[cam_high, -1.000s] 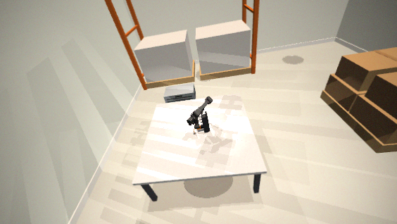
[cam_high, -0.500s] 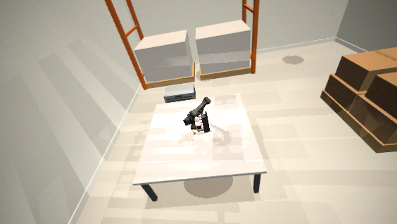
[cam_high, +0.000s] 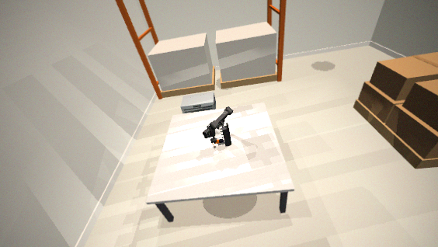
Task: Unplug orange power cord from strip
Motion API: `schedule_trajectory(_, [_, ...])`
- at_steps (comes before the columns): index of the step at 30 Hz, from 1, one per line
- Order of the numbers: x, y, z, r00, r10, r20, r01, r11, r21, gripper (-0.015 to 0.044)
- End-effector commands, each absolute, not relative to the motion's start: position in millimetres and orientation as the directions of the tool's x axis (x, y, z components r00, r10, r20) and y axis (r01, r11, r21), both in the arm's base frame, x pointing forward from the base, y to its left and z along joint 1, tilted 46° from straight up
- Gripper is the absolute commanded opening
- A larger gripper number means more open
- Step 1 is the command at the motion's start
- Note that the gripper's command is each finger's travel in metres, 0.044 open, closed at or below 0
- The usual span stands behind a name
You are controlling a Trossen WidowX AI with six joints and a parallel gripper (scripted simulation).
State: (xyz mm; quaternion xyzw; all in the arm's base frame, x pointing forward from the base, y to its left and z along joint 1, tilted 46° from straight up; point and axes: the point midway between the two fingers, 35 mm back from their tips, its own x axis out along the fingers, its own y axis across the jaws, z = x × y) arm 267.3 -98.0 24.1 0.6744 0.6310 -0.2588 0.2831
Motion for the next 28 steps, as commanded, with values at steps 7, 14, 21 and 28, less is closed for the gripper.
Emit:
schedule_trajectory(7, [266.5,-147.2,-8.0,0.072,0.702,-0.709,0.997,-0.045,0.057,0.044])
schedule_trajectory(14, [266.5,-147.2,-8.0,0.072,0.702,-0.709,0.997,-0.045,0.057,0.044])
schedule_trajectory(21, [266.5,-147.2,-8.0,0.072,0.702,-0.709,0.997,-0.045,0.057,0.044])
schedule_trajectory(28, [266.5,-147.2,-8.0,0.072,0.702,-0.709,0.997,-0.045,0.057,0.044])
